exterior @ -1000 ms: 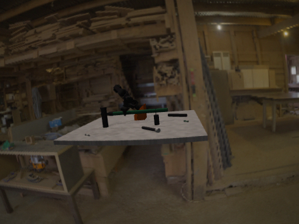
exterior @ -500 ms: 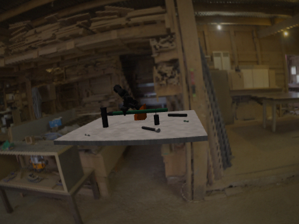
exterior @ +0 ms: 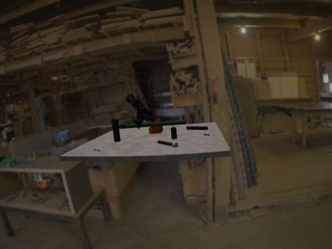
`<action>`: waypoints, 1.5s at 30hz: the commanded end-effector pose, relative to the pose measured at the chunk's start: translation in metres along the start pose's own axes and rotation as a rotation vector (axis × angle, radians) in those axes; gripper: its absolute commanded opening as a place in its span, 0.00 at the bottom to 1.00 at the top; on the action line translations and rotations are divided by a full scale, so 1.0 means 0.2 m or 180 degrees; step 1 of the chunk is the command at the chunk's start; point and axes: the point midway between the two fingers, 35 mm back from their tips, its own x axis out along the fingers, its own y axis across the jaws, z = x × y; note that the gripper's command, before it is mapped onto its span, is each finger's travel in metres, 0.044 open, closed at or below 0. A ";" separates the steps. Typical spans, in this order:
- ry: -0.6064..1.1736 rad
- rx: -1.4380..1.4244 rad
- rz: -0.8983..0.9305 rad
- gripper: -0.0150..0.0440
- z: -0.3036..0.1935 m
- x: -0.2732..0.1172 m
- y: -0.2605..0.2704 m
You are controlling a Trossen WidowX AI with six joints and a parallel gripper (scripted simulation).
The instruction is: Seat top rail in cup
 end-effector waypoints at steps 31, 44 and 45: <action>0.0011 0.0000 -0.0014 0.25 -0.06 0.00 -0.01; 0.0011 0.0000 -0.0014 0.25 -0.08 0.00 -0.01; 0.0011 0.0000 -0.0014 0.25 -0.09 0.00 -0.01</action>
